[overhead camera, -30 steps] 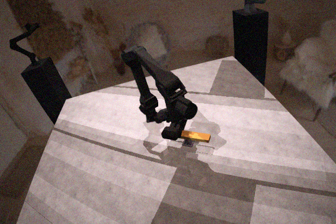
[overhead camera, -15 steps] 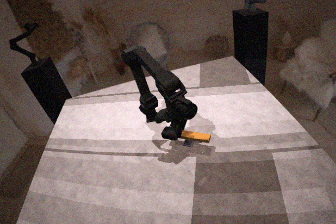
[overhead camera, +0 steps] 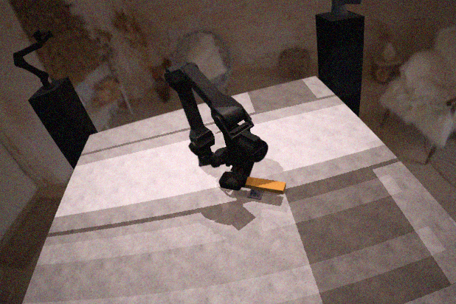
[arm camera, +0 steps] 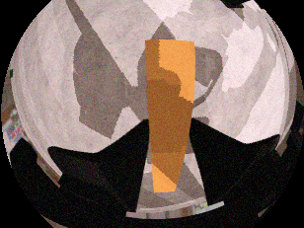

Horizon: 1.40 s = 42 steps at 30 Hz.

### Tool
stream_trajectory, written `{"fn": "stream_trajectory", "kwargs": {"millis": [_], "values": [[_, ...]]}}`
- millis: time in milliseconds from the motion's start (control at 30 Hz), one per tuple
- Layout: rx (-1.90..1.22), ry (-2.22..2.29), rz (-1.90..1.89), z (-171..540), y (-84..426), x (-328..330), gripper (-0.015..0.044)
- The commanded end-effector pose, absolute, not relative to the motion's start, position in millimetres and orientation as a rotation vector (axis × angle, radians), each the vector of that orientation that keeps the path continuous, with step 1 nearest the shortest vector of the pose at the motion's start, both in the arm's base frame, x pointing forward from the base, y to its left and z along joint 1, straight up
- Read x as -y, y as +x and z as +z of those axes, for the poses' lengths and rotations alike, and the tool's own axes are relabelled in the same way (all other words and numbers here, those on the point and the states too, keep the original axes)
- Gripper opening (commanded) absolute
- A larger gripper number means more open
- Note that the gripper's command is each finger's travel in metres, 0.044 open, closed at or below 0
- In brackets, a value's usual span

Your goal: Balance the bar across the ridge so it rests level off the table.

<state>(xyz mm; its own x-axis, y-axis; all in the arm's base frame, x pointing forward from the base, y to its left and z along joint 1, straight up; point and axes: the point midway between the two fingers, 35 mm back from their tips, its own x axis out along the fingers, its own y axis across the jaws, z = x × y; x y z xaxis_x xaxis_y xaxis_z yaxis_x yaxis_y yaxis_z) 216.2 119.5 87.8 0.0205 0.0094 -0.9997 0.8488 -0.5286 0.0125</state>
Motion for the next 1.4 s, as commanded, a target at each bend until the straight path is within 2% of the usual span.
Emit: {"fn": "stream_trajectory", "kwargs": {"millis": [0,500,833,967,1200,1367], "values": [[-0.890,1.626,-1.585,88,216,-120,0.0173],[-0.890,1.626,-1.585,88,216,-120,0.0185],[-0.890,1.626,-1.585,88,216,-120,0.0440],[-0.890,1.626,-1.585,96,217,-120,0.0440],[-0.890,1.627,-1.585,180,216,-119,0.0440],[-0.890,1.627,-1.585,188,214,-119,0.0440]]}}
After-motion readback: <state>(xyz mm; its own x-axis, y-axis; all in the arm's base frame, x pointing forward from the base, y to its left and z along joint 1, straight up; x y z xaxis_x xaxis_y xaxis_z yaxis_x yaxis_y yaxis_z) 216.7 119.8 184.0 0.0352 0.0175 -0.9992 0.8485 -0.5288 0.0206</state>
